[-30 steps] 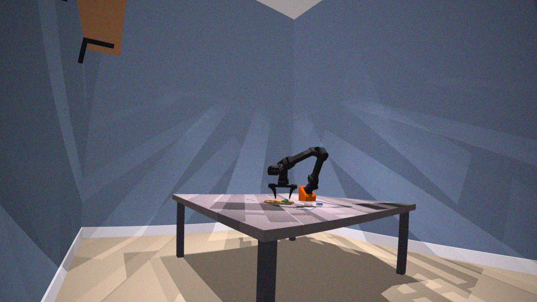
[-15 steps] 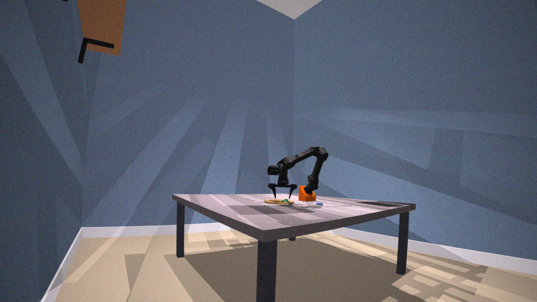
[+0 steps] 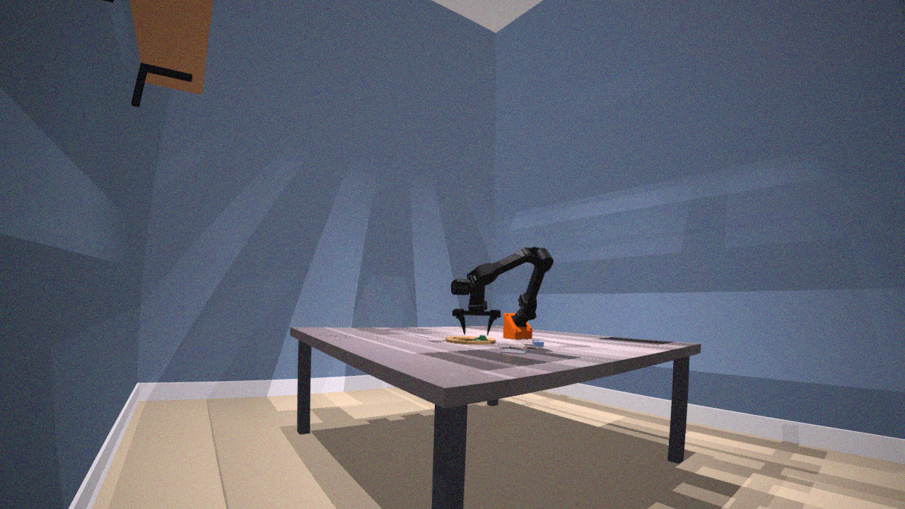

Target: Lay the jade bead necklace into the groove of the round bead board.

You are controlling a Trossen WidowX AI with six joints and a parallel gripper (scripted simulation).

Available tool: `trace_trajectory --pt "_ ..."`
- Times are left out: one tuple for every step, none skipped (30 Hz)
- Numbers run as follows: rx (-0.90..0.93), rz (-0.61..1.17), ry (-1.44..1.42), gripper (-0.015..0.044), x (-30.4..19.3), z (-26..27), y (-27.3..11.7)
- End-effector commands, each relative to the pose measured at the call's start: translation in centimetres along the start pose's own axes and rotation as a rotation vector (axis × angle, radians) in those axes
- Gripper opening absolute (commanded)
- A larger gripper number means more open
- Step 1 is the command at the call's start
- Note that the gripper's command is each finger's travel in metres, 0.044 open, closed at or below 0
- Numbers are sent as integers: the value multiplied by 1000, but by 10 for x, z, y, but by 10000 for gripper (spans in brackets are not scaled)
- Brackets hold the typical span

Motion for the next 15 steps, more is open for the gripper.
trace_trajectory --pt "-3 -2 -136 380 -6 3 -9" --pt "-3 -1 -209 380 -9 5 -13" --pt "-3 -1 -281 380 -12 7 -18" --pt "-2 -1 -337 380 -14 9 -21" --pt "-2 -1 -370 380 -15 10 -23" --pt "-2 -1 -381 380 -16 10 -23" --pt "-2 -1 -381 380 -16 10 -23" --pt "-2 -1 -381 380 -16 10 -23" --pt "-2 -1 -381 380 -16 10 -23" --pt "-2 -1 -381 380 -16 10 -23" --pt "-2 -1 -381 380 -16 10 -23" --pt "-2 -1 -381 380 -16 10 -22" --pt "-2 -1 -381 380 -15 10 -19" --pt "-2 -1 -381 380 -15 10 -16" --pt "-2 -1 -381 380 -15 10 -12"
Point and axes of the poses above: the point midway between the two fingers, 35 mm back from their tips, its own y axis out along the fingers, its own z axis across the jaws, x = y × z, the point moved 7 cm from there along -y, back along the fingers, and after that the axes turned 6 degrees about -y, right-handed, at the moved point
